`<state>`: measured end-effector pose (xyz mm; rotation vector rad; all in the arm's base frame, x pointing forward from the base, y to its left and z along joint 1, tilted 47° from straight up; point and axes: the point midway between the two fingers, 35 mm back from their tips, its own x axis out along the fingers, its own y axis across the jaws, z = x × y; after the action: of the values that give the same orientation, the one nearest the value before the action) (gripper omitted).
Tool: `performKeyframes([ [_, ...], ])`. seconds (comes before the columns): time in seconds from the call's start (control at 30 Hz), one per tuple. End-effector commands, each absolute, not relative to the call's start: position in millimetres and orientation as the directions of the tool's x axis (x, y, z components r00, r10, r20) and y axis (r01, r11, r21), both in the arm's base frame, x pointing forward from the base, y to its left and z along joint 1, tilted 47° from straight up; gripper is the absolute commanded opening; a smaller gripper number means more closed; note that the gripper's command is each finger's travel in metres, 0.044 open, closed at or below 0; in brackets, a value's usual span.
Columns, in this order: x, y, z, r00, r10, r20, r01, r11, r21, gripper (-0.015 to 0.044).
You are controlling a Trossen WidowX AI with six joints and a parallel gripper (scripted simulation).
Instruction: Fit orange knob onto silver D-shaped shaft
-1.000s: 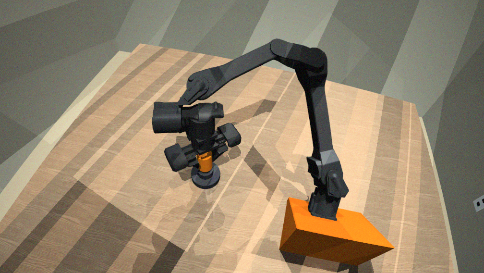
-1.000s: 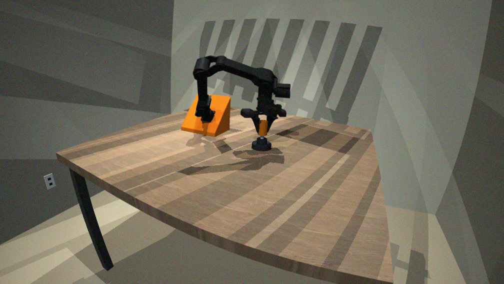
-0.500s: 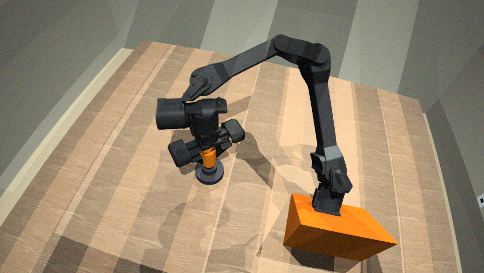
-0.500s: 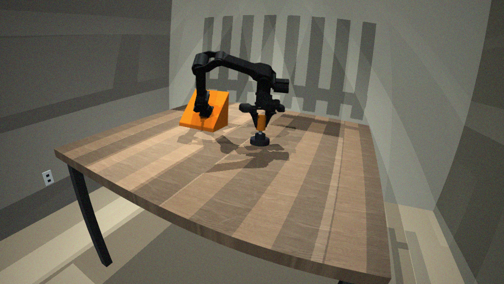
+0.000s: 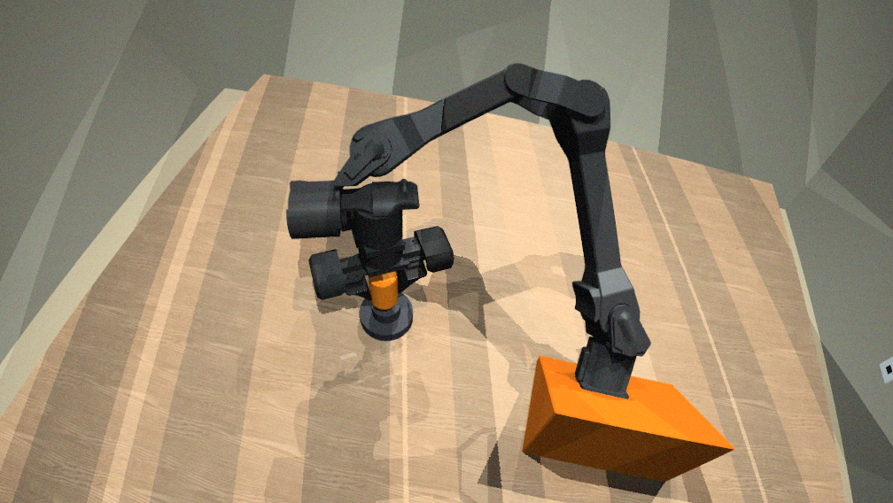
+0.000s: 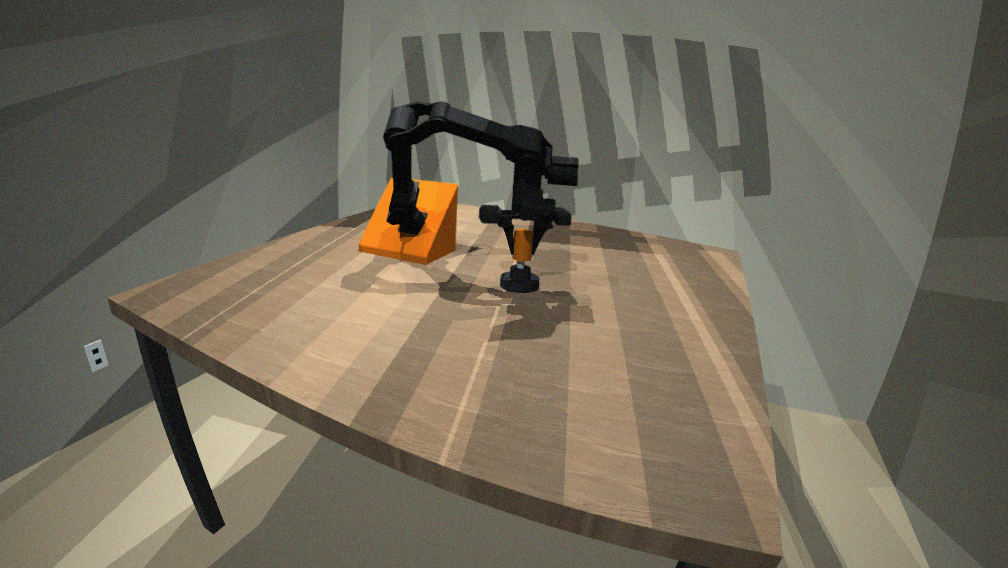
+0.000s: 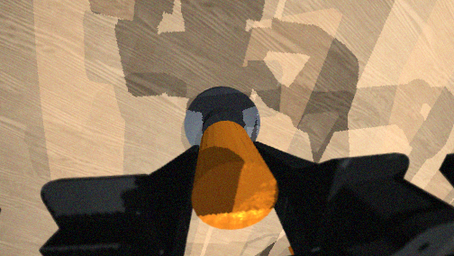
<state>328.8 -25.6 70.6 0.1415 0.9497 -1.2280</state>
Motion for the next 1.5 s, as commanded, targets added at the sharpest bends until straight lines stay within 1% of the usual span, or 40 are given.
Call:
performKeyframes([
  [0.0, 327.4, -26.3, 70.2, 0.02, -0.732, -0.681, 0.846, 0.376, -0.378, 0.0],
  [1.2, 325.9, -24.7, 72.7, 0.02, -0.732, -0.681, 0.846, 0.376, -0.378, 0.0],
  [1.27, 325.9, -24.7, 72.8, 0.02, -0.732, -0.681, 0.86, 0.361, -0.362, 0.0],
  [1.47, 328.1, -24.9, 72.1, 0.02, -0.732, -0.681, 0.938, 0.249, -0.24, 0.0],
])
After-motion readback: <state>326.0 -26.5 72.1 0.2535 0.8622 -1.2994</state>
